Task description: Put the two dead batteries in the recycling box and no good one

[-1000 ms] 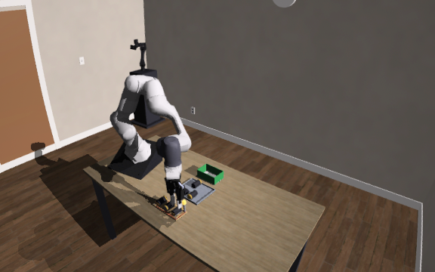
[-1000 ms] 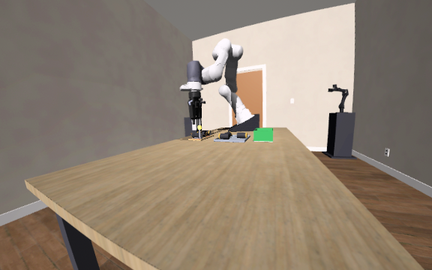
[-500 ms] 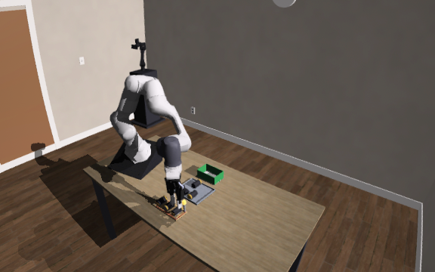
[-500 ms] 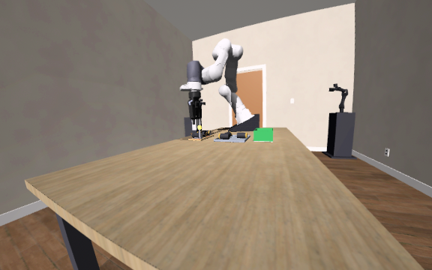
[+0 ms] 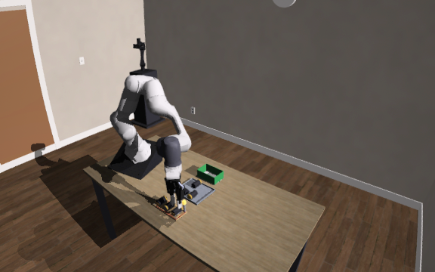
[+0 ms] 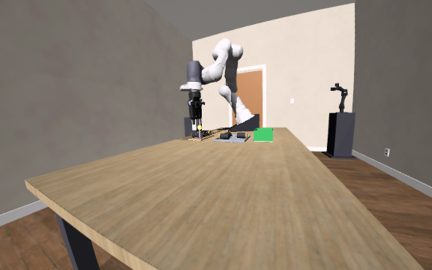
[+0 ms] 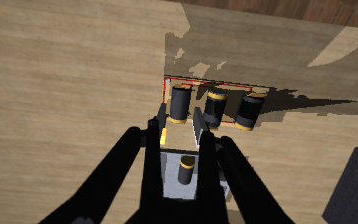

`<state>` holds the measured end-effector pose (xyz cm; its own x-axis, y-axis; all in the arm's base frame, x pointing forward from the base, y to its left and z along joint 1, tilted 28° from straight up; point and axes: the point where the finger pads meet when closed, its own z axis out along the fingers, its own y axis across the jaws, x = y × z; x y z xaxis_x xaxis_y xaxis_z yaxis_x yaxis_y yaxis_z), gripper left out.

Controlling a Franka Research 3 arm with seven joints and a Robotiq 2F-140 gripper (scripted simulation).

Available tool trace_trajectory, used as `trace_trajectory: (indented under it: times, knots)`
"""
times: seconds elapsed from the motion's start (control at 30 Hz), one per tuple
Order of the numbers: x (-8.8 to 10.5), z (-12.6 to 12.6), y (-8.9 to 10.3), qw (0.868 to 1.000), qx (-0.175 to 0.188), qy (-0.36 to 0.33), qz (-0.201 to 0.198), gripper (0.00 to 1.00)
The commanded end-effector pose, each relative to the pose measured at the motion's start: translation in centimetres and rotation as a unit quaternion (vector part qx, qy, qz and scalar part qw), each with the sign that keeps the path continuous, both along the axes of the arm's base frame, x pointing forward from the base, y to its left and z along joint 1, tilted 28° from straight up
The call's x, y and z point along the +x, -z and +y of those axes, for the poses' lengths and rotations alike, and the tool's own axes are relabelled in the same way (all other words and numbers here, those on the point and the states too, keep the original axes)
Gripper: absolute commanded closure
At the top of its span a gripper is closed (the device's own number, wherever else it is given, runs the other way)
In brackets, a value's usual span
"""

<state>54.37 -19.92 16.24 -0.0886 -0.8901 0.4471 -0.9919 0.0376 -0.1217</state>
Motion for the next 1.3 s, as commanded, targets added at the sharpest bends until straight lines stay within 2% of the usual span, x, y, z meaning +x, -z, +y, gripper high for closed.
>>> trace_trajectory:
  times: [0.0,0.2,0.47,1.27]
  knots:
    - [0.1,0.0,-0.1,1.000,-0.001,-0.003,0.000,0.71]
    - [0.2,-0.2,0.4,1.000,-0.001,-0.003,0.000,0.71]
    - [0.4,-1.6,3.0,1.000,-0.001,-0.003,0.000,0.71]
    - [0.5,-2.1,3.9,1.000,-0.001,-0.003,0.000,0.71]
